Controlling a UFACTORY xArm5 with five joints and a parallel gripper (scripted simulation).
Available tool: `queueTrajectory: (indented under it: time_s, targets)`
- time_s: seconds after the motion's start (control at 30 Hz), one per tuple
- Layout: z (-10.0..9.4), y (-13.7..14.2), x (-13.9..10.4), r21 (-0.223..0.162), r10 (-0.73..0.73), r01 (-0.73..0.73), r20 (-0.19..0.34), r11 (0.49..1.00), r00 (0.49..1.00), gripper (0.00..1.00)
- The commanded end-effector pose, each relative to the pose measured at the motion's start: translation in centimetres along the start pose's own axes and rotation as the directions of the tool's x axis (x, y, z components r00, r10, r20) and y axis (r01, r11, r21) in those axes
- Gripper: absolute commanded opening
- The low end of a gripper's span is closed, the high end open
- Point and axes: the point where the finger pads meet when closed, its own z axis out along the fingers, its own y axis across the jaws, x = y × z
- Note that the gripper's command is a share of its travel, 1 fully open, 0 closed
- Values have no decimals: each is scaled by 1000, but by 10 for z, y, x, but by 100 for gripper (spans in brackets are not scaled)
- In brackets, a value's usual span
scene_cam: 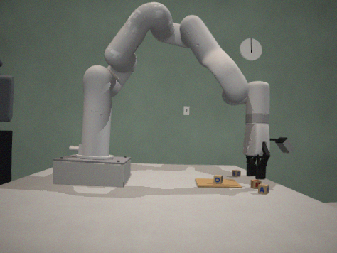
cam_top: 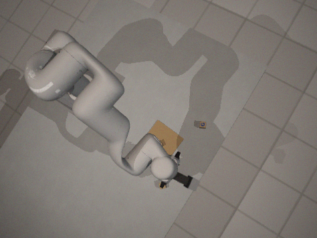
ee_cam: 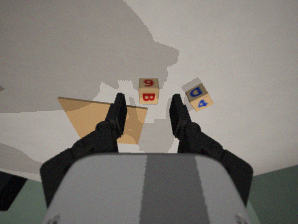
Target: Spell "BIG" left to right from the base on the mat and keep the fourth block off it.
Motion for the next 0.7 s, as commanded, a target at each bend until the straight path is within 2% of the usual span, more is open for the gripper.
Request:
queueTrajectory:
  time_s: [0.0, 0.43, 0.67]
  targets:
    - [-2, 0, 1, -1, 0, 0, -4, 1000, 1000, 63]
    - [-1, 0, 1, -1, 0, 0, -4, 1000, 1000, 63]
    - [5, 0, 2, -1, 0, 0, -4, 1000, 1000, 63]
